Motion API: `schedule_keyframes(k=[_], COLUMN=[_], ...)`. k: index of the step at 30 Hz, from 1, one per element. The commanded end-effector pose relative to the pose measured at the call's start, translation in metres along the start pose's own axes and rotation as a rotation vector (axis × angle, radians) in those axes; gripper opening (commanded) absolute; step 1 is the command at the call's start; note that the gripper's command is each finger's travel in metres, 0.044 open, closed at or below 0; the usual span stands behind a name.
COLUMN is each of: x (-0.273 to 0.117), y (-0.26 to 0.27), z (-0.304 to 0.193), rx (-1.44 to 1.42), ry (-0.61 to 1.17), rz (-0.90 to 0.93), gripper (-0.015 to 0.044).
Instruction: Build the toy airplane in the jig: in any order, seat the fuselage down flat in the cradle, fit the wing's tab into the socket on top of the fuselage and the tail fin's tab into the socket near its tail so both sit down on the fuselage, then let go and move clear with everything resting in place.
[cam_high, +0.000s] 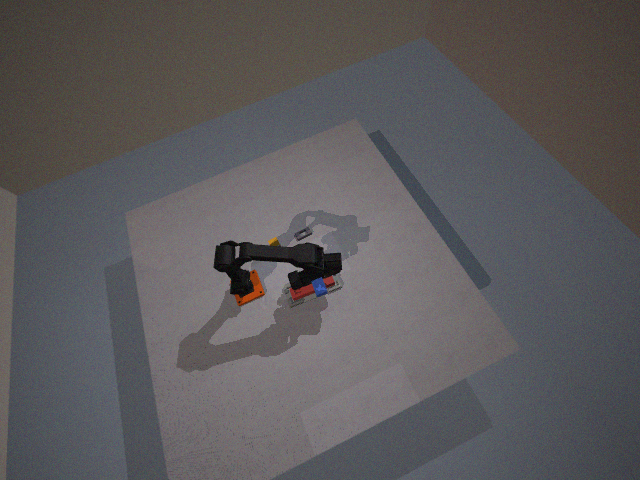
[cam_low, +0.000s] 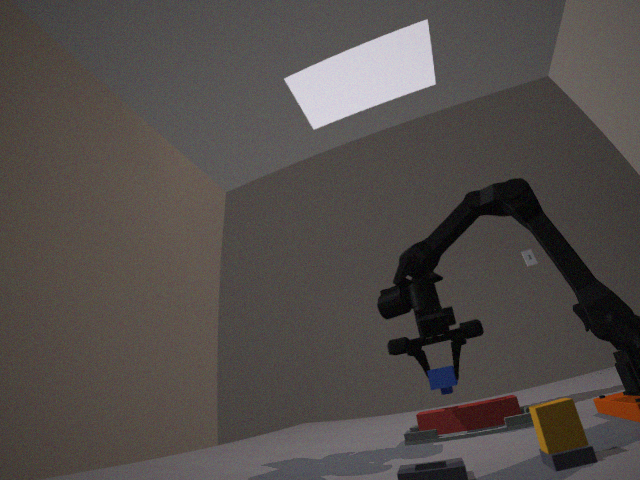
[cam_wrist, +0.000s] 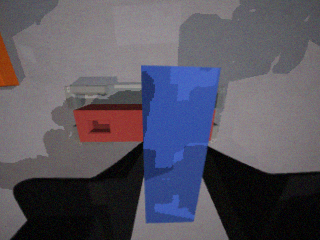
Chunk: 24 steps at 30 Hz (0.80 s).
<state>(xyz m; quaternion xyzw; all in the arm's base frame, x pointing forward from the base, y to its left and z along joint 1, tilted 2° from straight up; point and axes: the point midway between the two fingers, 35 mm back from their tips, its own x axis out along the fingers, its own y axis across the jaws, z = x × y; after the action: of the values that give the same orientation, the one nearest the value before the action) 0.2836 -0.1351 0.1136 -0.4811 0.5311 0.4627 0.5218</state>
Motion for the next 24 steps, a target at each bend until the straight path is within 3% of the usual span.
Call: schedule_keyframes(k=[1, 21, 24], x=[0.006, 0.031, 0.031], y=[0.000, 0.001, 0.001], z=[-0.001, 0.000, 0.000], rx=[-0.004, 0.000, 0.000], ry=[0.002, -0.001, -0.001], rz=[0.002, 0.003, 0.003], gripper=[0.0196, 0.0210, 0.0190])
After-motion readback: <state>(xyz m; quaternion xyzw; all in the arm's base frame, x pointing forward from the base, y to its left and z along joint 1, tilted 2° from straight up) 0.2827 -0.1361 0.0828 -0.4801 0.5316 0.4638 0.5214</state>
